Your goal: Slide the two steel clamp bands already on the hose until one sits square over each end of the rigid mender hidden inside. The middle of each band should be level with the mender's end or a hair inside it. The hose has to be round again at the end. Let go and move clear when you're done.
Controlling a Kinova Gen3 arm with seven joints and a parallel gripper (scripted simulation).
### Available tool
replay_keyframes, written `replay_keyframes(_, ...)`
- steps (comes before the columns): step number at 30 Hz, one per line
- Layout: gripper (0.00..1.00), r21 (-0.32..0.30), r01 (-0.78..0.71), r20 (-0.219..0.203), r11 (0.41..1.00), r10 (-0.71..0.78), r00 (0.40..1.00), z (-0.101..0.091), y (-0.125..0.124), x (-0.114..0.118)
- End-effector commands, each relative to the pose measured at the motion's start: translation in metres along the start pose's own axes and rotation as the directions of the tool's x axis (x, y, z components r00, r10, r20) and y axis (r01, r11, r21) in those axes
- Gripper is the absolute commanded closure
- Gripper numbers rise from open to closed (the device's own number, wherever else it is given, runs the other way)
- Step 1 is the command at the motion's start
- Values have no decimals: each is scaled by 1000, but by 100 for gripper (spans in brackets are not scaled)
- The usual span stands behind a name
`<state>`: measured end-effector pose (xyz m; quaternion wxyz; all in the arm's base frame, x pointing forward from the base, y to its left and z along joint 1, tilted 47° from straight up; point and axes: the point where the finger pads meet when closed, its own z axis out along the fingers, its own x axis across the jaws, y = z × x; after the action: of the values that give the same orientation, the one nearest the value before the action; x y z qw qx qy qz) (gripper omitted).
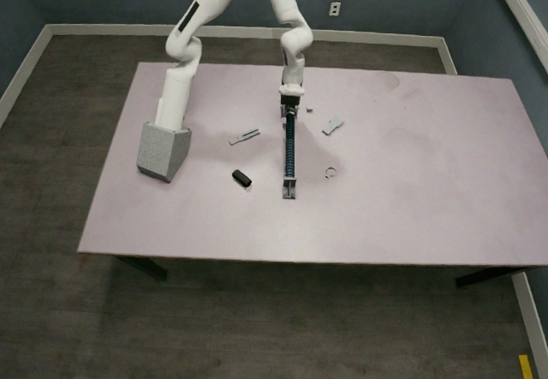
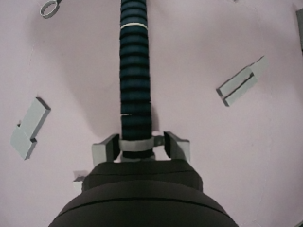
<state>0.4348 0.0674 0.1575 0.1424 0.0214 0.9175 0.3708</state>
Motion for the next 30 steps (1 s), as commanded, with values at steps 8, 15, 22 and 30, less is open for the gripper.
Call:
replay_keyframes(8,25,-2,0,9,1000,0,1000,1,1,-4)
replay_keyframes(15,25,-2,0,9,1000,0,1000,1,1,-4)
replay_keyframes(22,25,-2,0,9,1000,0,1000,1,1,-4)
replay_keyframes(30,25,-2,0,9,1000,0,1000,1,1,-4)
